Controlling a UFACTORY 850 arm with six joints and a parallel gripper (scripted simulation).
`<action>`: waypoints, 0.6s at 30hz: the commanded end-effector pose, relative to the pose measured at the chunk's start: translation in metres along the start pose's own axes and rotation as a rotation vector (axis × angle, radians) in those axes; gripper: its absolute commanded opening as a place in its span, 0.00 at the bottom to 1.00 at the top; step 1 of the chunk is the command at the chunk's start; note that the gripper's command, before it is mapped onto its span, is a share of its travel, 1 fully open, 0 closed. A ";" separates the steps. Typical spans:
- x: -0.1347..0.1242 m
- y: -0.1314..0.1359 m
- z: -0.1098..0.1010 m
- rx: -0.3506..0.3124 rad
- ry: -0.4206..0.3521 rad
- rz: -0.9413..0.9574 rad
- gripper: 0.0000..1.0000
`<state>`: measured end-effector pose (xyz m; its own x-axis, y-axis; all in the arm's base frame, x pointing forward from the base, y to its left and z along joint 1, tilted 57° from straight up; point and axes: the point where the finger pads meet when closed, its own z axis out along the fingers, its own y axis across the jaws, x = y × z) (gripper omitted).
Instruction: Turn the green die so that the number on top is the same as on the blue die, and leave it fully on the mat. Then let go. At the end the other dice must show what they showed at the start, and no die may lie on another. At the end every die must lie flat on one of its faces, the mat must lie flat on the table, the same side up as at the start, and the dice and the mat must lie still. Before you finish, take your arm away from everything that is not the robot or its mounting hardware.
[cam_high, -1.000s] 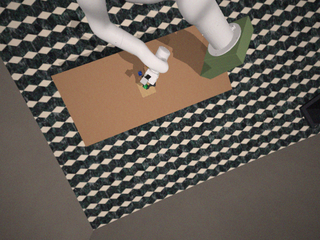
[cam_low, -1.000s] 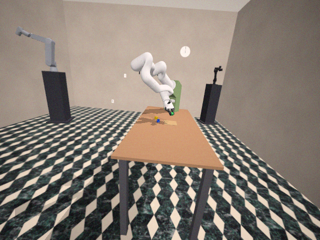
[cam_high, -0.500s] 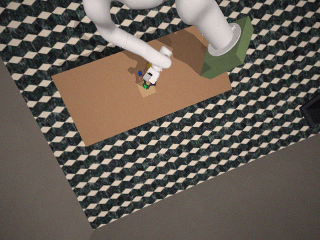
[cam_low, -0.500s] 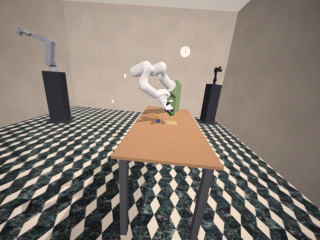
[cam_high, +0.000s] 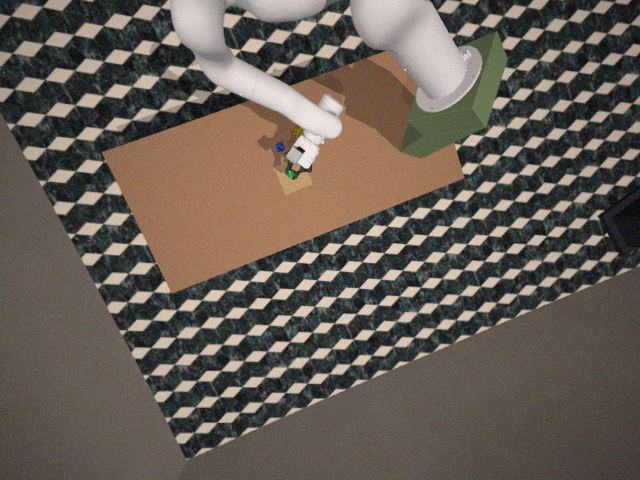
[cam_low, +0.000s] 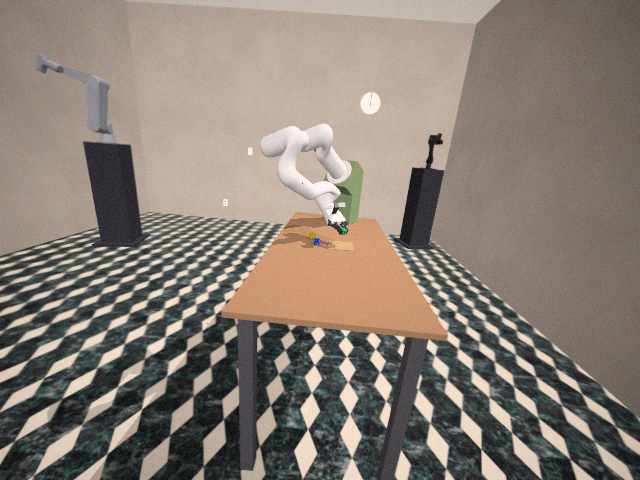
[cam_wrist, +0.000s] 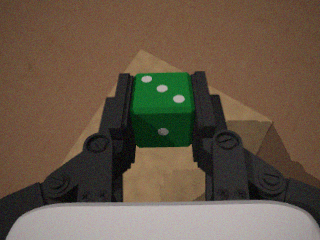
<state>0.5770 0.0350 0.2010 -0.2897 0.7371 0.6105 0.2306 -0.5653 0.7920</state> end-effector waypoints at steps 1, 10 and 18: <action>-0.013 0.000 0.007 0.000 0.001 0.000 0.27; -0.033 0.000 0.018 0.000 0.001 0.000 0.27; -0.045 0.000 0.024 0.000 0.001 0.000 0.27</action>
<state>0.6094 0.0126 0.1756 -0.2896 0.7372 0.6105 0.2306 -0.5653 0.7920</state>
